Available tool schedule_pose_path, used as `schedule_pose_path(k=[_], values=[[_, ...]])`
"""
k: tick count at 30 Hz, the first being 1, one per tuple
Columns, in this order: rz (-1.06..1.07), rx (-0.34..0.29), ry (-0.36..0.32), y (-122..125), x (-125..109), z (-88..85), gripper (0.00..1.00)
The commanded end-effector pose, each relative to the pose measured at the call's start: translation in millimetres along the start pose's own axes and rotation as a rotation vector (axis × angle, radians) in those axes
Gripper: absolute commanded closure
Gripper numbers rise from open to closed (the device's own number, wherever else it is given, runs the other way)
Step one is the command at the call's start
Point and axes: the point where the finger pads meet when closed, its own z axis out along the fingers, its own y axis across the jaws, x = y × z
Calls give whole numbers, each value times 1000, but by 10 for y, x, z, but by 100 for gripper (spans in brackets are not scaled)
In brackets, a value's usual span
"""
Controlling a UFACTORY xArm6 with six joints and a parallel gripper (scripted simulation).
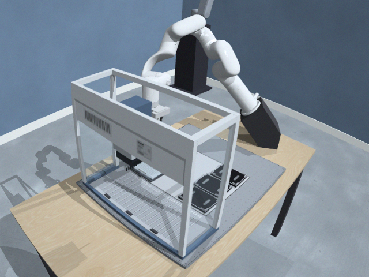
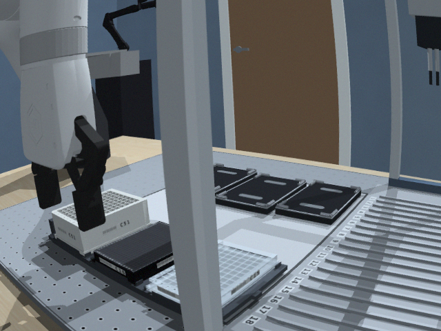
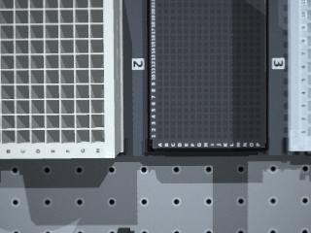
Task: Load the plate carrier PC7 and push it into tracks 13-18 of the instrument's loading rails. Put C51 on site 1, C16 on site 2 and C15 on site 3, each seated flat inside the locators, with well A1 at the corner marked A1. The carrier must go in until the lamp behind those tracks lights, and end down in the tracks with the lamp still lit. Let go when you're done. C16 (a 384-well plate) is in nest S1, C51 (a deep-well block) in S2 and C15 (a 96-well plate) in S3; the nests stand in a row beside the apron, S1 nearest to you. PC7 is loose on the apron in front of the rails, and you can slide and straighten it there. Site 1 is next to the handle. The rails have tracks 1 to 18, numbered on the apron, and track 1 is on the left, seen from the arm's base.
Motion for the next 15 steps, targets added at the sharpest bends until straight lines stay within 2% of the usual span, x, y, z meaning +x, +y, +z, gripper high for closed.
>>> schedule_pose_path(k=[1, 15], values=[[1, -3, -1, 13, -6, 61, 0], [1, -3, -1, 13, -6, 261, 0]])
